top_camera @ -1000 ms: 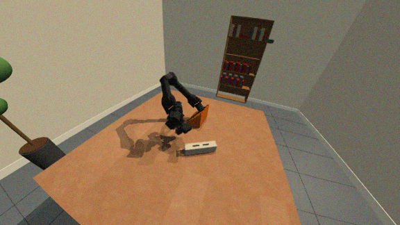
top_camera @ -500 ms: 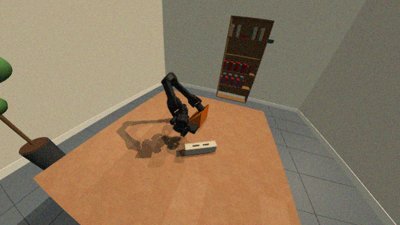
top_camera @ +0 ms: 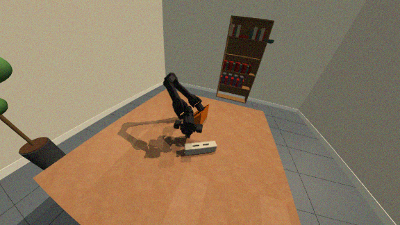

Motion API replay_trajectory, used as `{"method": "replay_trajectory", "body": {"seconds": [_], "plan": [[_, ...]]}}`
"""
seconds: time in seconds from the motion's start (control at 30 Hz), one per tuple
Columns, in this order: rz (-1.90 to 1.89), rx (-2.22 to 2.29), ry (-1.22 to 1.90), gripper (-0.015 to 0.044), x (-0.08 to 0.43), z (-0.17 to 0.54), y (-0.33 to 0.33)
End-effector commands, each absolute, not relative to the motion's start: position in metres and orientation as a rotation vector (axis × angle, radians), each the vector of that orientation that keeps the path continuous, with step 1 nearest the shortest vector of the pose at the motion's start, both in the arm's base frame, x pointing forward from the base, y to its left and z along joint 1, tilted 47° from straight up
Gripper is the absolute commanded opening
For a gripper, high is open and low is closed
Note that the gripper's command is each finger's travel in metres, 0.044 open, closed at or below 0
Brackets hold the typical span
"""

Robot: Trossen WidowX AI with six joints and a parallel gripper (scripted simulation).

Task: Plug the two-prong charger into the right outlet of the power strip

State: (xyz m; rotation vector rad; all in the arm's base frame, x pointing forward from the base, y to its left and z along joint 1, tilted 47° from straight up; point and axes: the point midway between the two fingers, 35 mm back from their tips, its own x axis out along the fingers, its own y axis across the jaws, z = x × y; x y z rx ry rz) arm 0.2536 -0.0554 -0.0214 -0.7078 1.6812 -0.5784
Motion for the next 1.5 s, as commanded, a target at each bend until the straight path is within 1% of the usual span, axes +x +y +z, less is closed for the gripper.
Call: {"method": "replay_trajectory", "body": {"seconds": [0.0, 0.4, 1.47], "plan": [[-0.502, -0.783, 1.725, 0.0, 0.247, -0.032, -0.052], [-0.348, -0.934, 1.792, 0.0, 0.236, -0.048, -0.047], [-0.32, -0.96, 1.801, 0.0, 0.266, -0.065, -0.036]]}}
